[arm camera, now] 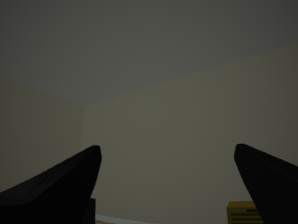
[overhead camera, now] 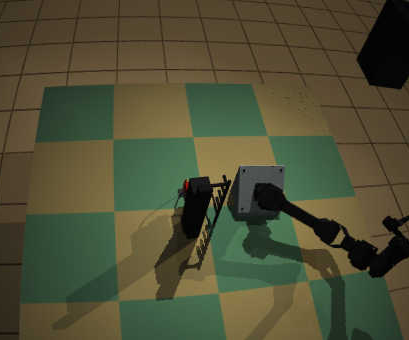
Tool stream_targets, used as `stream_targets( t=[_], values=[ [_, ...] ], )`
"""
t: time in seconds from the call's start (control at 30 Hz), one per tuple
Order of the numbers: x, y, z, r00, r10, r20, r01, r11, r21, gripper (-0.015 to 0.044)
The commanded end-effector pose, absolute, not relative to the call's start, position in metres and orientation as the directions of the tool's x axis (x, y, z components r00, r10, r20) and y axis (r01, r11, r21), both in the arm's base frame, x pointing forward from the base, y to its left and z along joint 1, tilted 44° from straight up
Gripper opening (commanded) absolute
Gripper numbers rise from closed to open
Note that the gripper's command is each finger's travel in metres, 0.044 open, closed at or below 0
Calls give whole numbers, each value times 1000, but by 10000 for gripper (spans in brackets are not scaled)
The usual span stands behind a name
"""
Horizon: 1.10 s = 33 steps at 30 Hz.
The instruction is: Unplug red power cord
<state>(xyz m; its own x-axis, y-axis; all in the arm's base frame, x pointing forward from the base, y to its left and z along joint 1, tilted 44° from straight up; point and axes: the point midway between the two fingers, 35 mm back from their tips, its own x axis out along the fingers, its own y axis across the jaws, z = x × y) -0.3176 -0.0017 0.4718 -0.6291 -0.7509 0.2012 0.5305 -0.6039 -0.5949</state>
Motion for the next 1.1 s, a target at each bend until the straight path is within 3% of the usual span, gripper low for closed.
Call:
stream_targets(
  t=[0.0,0.27,0.63,0.7,1.07],
  values=[
    [-317,-2,473,-629,-750,204,528,-605,-595,374],
    [-257,-27,541,-583,-703,407,411,-687,-599,164],
    [-104,-75,620,-297,-692,658,393,-717,-576,160],
    [-79,-80,623,-246,-685,686,312,-726,-613,160],
    [75,-139,614,159,-737,657,396,-562,-726,160]
  ],
)
